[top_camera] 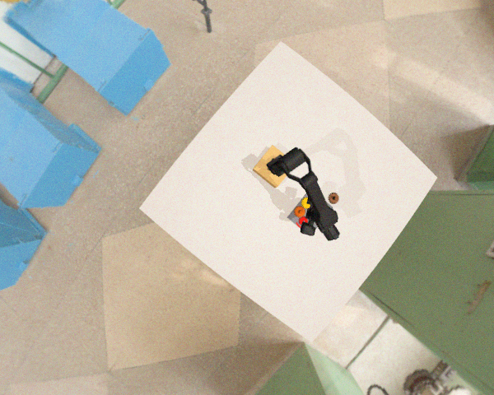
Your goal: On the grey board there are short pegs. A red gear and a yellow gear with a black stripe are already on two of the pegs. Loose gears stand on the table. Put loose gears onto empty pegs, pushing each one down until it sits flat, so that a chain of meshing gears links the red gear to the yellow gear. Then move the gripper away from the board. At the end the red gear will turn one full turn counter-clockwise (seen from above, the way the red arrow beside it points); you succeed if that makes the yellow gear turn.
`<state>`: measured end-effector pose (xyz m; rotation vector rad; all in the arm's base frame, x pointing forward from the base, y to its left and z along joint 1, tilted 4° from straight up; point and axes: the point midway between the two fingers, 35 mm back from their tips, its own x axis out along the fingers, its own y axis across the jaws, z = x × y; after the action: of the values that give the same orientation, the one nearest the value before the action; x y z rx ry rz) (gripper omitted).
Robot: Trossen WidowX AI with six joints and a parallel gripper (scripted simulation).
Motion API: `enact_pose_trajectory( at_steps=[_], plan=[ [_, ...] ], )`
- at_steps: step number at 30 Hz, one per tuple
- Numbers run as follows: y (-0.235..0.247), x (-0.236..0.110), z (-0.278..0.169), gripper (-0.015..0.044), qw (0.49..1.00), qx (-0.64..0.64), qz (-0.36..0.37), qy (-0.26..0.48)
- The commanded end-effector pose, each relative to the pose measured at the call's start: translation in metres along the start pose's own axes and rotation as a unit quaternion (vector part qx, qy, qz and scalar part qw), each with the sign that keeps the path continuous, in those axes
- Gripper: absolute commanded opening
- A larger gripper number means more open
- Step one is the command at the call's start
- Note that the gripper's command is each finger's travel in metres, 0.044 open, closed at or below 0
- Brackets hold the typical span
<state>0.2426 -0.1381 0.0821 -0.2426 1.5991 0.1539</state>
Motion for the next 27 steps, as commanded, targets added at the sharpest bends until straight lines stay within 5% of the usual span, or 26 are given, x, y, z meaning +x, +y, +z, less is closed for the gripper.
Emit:
enact_pose_trajectory(
  at_steps=[1,15,27],
  plan=[
    [0.000,0.000,0.000,0.0440,1.000,0.001,0.001,0.000],
    [0.150,-0.027,0.099,0.0440,1.000,-0.010,0.010,-0.015],
    [0.322,-0.047,0.093,0.0440,1.000,0.000,0.015,-0.004]
  ],
)
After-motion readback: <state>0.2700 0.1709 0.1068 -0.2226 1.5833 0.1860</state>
